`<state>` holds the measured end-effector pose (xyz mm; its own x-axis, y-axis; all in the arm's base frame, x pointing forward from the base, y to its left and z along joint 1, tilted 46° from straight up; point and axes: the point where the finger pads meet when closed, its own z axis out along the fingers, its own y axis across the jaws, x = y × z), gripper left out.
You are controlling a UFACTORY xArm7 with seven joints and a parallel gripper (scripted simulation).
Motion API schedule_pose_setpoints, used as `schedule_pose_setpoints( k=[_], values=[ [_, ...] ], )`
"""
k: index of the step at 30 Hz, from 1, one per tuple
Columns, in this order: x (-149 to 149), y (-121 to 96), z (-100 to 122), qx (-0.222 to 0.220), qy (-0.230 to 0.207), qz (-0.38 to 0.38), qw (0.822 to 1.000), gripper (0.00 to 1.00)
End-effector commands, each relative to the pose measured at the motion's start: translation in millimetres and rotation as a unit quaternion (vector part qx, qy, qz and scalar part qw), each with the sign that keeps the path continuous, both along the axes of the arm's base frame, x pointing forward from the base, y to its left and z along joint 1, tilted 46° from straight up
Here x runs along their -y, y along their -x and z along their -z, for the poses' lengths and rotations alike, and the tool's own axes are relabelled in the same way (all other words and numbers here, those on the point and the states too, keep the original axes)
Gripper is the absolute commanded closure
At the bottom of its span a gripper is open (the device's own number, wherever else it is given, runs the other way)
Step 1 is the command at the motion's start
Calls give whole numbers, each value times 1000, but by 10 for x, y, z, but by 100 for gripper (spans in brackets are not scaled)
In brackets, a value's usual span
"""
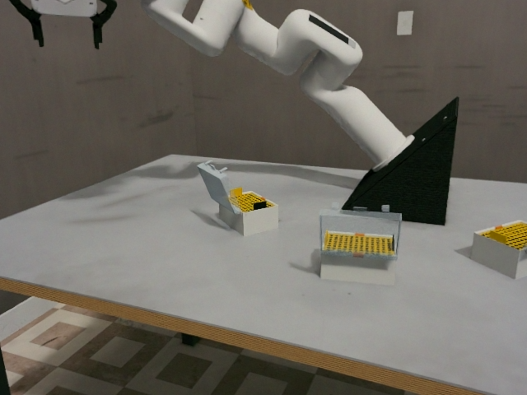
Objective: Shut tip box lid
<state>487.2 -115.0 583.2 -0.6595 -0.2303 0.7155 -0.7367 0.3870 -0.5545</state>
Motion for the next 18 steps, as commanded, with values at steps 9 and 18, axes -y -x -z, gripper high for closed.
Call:
schedule_pose_setpoints(
  k=[9, 18],
  values=[
    [-13, 2, -11, 1, 0, -2, 1000, 0],
    [-62, -1, -19, -11, 1, -12, 1000, 0]
  ],
)
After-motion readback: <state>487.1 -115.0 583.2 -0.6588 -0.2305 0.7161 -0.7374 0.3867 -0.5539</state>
